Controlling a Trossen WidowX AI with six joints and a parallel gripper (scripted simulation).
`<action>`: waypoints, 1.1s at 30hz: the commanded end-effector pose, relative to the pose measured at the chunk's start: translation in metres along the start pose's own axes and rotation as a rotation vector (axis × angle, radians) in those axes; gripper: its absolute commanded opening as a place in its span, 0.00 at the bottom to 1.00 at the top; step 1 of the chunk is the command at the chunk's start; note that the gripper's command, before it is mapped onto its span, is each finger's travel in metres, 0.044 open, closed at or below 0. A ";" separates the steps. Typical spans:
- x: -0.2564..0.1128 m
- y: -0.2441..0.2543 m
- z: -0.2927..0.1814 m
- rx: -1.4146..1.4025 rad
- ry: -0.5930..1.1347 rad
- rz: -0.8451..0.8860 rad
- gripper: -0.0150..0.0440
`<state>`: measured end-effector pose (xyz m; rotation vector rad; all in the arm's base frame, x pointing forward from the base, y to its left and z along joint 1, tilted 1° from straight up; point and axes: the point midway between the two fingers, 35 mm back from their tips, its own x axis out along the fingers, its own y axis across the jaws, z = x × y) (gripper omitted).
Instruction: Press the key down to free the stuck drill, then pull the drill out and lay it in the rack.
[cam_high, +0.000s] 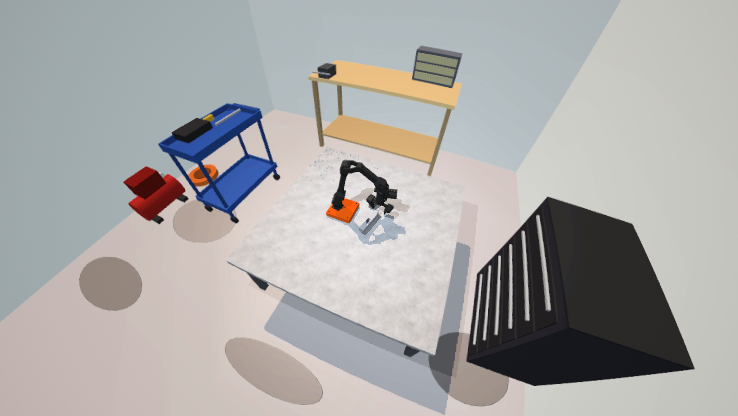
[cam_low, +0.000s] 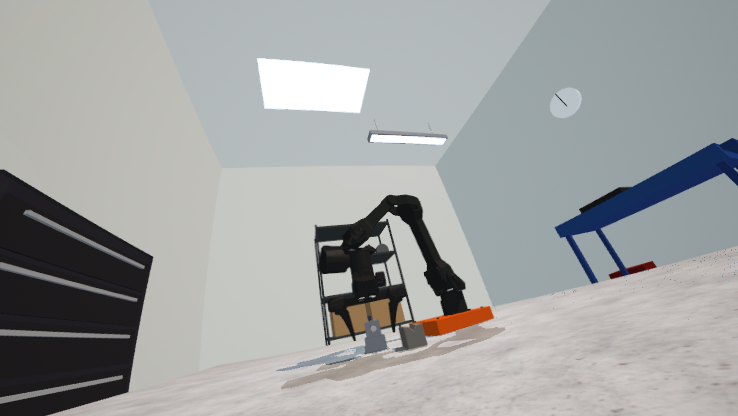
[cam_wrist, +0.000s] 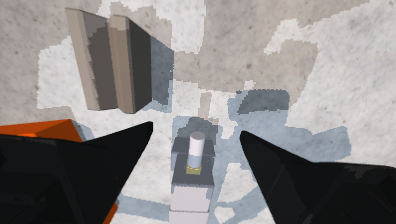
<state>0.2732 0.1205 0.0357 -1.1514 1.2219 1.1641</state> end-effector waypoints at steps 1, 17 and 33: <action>0.007 0.000 -0.002 -0.007 -0.001 0.001 1.00; 0.013 0.001 -0.004 0.000 0.001 0.001 0.64; 0.013 0.001 -0.003 -0.001 0.000 0.001 0.25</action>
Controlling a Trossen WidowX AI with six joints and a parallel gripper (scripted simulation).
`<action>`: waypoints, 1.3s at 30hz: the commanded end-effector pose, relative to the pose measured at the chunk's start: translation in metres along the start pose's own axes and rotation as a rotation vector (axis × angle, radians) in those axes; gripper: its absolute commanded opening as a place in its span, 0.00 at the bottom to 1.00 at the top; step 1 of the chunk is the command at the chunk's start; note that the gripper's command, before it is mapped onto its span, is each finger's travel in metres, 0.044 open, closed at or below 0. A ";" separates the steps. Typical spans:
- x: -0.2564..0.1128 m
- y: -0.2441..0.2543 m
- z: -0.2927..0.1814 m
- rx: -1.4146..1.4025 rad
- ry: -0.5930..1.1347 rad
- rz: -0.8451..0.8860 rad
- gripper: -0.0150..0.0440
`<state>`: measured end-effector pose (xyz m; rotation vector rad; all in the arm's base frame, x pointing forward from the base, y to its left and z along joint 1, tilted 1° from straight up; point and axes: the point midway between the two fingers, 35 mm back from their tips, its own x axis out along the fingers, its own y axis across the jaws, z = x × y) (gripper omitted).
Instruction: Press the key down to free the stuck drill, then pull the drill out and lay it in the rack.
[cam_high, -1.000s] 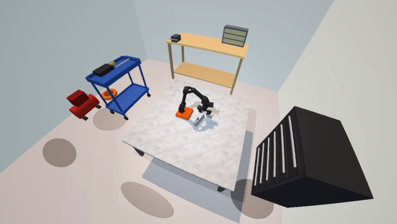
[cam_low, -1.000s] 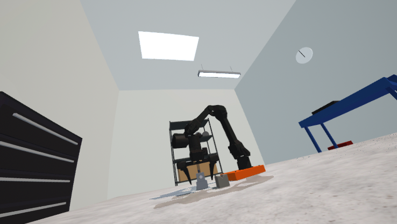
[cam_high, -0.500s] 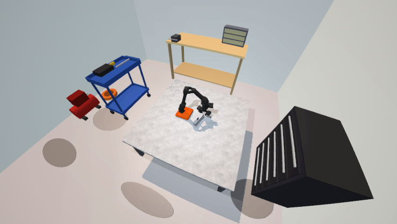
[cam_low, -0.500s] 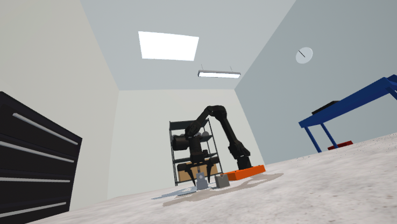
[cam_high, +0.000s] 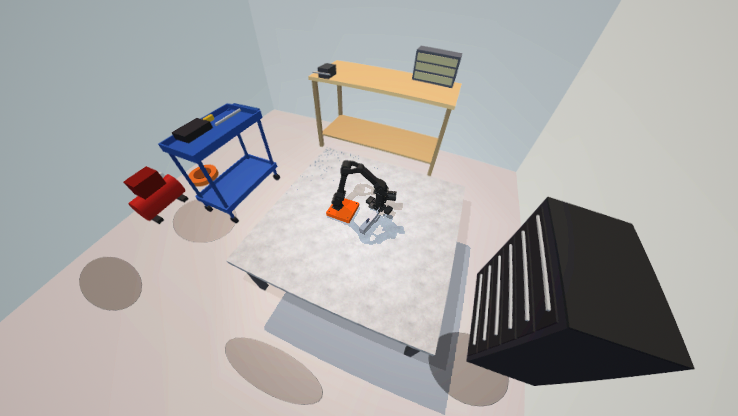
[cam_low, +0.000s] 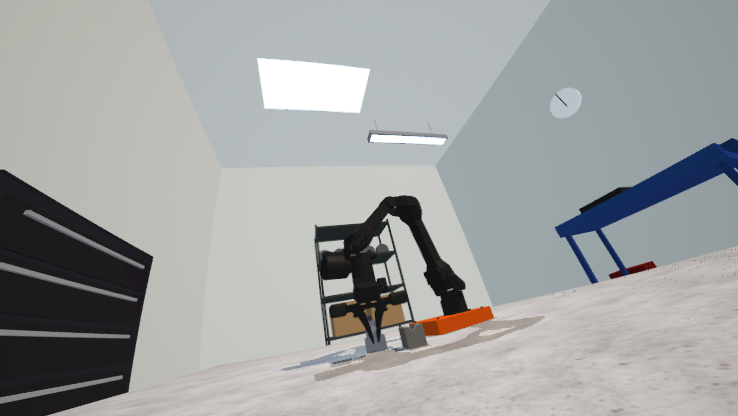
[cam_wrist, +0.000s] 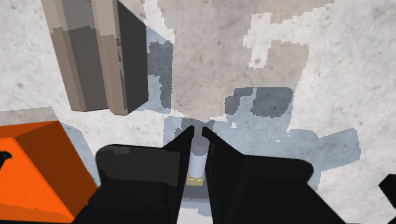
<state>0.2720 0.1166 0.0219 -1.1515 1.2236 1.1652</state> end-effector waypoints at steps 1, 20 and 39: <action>0.000 0.000 0.002 -0.003 -0.001 0.000 0.25; -0.001 -0.001 0.024 -0.006 -0.004 0.000 0.25; -0.001 0.000 0.041 -0.012 -0.001 0.001 0.39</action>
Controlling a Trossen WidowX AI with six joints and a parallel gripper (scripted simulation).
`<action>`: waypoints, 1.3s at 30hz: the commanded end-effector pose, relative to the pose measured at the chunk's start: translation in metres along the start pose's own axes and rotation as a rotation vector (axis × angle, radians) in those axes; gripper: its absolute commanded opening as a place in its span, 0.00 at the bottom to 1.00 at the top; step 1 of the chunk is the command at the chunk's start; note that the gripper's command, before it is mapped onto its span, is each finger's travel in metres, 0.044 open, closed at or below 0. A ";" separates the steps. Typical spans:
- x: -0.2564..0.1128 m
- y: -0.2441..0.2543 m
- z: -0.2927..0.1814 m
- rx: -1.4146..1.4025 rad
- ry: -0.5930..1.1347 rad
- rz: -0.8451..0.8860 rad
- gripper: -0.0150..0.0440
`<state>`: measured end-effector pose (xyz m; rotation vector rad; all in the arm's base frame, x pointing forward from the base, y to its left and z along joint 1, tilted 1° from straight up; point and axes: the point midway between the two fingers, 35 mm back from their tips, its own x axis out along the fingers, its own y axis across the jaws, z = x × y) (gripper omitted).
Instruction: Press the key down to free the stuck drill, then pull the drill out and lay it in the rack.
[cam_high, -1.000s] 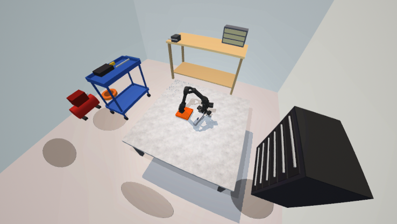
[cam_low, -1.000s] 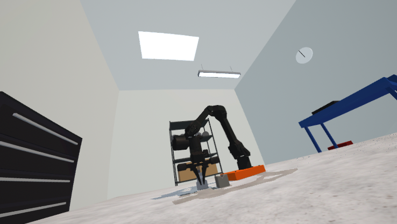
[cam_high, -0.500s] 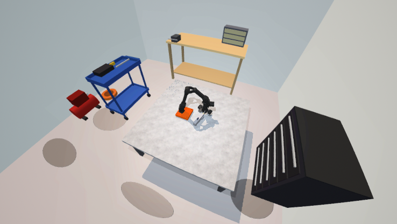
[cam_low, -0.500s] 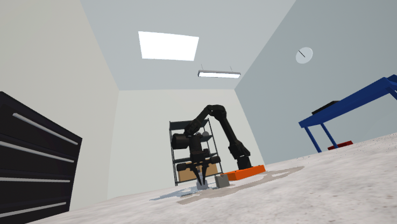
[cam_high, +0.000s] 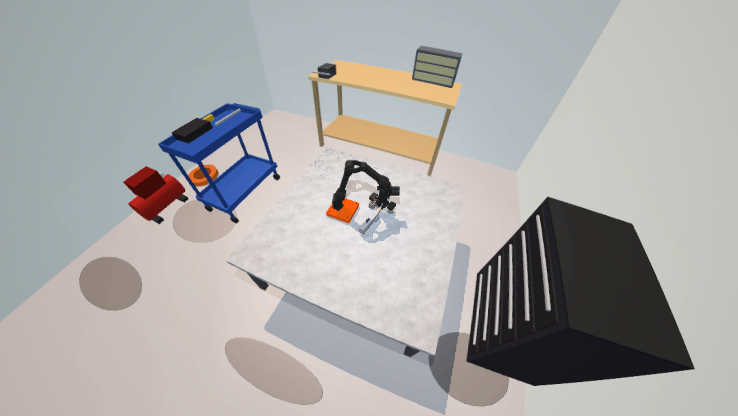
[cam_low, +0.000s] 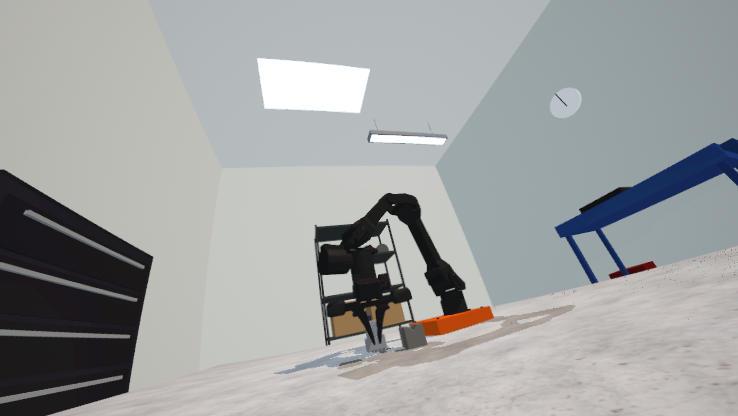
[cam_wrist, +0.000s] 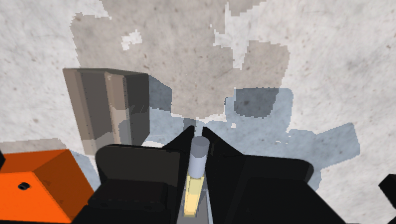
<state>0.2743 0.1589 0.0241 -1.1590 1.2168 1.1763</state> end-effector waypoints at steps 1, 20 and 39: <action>0.000 0.000 -0.002 0.001 0.001 0.000 0.43; 0.004 0.000 -0.010 0.007 -0.003 -0.001 1.00; 0.007 0.000 -0.018 0.007 -0.002 -0.001 1.00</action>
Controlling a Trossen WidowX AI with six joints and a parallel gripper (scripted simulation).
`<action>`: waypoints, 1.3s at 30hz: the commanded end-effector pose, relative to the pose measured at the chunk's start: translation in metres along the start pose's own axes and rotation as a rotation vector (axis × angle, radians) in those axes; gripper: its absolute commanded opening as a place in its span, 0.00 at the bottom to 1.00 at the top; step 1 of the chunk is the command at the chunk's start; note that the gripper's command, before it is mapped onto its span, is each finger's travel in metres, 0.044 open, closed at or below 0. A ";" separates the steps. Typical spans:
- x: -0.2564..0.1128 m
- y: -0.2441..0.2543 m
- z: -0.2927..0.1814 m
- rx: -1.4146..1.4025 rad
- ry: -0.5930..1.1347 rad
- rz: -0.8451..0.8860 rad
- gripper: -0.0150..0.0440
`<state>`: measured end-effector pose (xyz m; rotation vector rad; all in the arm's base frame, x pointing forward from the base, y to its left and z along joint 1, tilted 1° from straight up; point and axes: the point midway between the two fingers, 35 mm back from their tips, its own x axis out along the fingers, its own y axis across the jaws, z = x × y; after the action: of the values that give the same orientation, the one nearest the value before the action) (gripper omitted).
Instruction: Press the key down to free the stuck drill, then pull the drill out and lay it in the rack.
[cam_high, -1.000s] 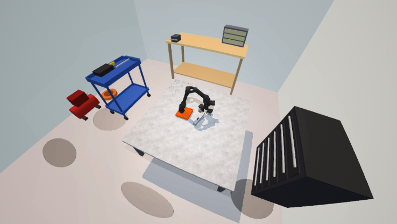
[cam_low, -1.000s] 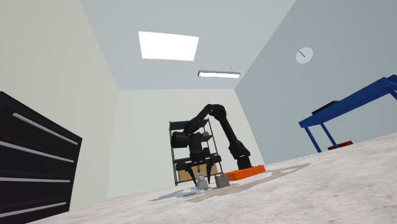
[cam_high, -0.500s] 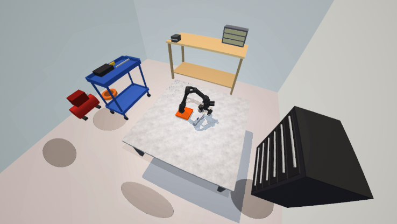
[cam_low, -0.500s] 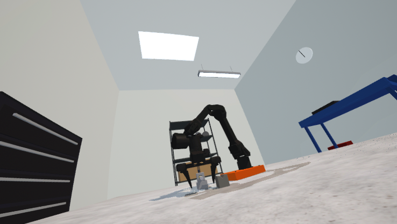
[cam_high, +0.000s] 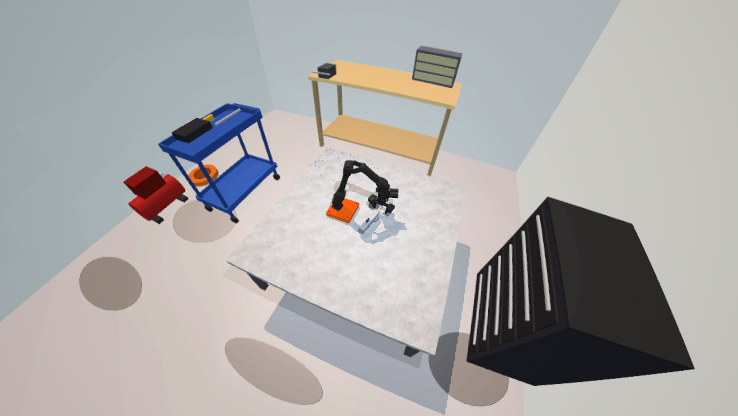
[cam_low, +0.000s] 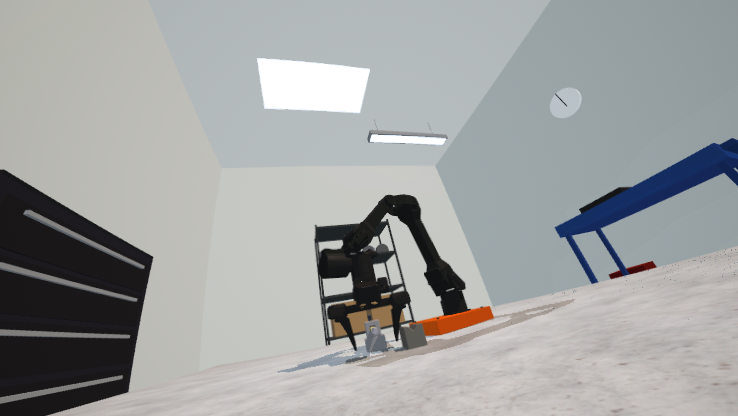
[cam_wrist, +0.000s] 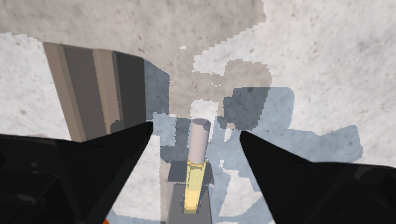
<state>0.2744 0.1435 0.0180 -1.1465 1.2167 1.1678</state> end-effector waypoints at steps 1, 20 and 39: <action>0.000 0.000 0.000 0.000 0.000 0.000 0.96; 0.000 0.000 0.000 0.000 0.000 0.000 0.25; -0.004 0.001 0.000 -0.006 0.003 0.001 0.25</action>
<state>0.2734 0.1437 0.0205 -1.1483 1.2183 1.1711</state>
